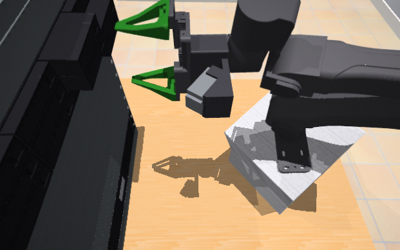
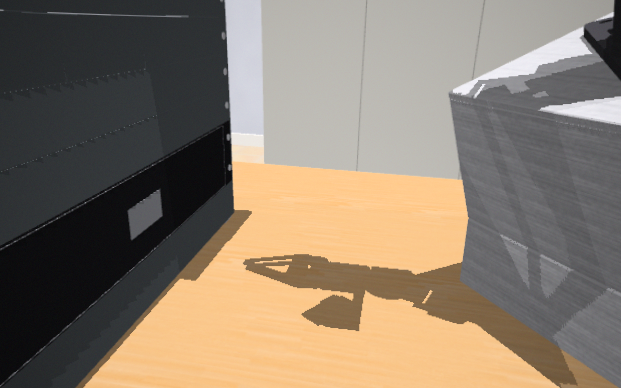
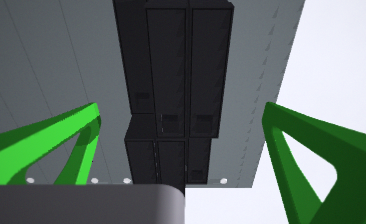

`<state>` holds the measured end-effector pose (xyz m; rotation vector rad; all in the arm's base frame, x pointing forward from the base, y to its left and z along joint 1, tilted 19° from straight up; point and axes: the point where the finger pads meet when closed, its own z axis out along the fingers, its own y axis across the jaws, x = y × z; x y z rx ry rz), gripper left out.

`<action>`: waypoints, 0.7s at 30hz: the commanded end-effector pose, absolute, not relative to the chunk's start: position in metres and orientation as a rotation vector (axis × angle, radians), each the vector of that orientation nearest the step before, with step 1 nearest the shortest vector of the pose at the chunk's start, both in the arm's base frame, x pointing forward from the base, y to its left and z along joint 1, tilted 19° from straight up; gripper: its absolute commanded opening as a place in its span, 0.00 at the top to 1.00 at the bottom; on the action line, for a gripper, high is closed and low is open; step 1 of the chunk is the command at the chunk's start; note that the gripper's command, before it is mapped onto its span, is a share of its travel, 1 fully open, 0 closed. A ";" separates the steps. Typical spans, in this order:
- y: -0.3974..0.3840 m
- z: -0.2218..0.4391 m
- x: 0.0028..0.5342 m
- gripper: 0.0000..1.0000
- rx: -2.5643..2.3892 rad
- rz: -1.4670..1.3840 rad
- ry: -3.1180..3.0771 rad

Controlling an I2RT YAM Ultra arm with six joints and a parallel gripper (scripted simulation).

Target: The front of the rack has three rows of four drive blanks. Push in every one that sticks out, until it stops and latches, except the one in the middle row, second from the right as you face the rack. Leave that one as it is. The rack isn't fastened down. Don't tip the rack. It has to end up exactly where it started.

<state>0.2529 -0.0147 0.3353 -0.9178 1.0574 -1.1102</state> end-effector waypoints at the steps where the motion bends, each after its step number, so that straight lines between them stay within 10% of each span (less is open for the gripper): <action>1: -0.014 0.348 0.250 0.00 -0.905 -1.116 1.047; 21: -0.027 0.326 0.258 0.00 -0.913 -1.100 1.084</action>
